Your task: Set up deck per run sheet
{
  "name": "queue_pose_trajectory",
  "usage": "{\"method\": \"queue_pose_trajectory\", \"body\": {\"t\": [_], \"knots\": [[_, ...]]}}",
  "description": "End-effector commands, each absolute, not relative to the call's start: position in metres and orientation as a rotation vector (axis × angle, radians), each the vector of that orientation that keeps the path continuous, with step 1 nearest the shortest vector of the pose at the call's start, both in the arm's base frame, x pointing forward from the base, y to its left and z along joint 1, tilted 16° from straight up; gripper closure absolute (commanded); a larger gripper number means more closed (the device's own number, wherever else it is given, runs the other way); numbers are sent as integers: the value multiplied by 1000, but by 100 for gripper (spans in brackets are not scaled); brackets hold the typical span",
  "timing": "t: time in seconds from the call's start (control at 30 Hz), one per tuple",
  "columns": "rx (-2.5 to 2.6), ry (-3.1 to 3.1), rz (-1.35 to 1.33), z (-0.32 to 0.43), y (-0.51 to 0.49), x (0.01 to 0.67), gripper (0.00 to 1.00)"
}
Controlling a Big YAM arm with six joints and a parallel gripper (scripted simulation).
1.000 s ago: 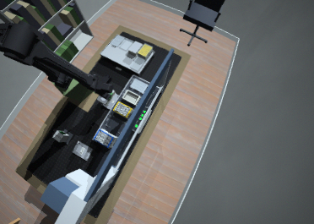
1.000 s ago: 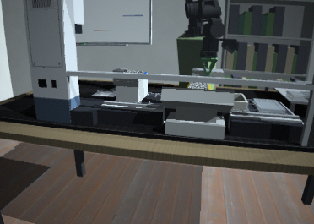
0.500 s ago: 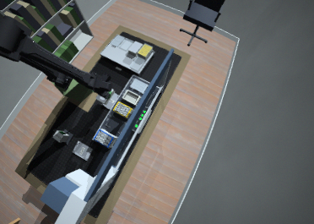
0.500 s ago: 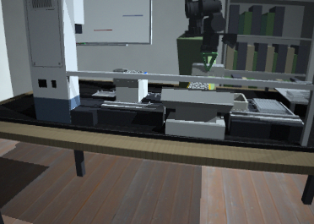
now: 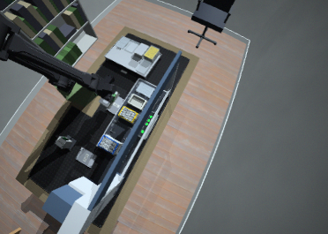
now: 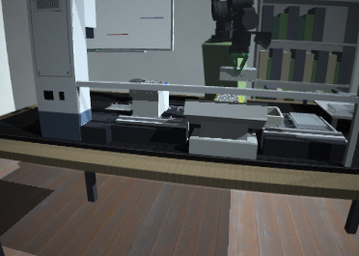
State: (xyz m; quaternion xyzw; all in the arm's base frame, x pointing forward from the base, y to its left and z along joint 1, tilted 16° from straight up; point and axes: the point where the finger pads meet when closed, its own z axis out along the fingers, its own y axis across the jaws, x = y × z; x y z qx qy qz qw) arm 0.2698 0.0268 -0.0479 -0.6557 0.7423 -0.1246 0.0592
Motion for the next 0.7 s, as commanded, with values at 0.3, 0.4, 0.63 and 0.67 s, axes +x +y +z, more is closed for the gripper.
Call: {"method": "queue_pose_trajectory", "body": {"t": [0.3,0.4,0.63,0.67], "knots": [[-1950,2212,-405,-17,37,284,100],[-1949,2211,-405,-12,38,283,100],[-1947,2209,-407,1,39,281,100],[-1947,2209,-407,3,39,280,100]]}}
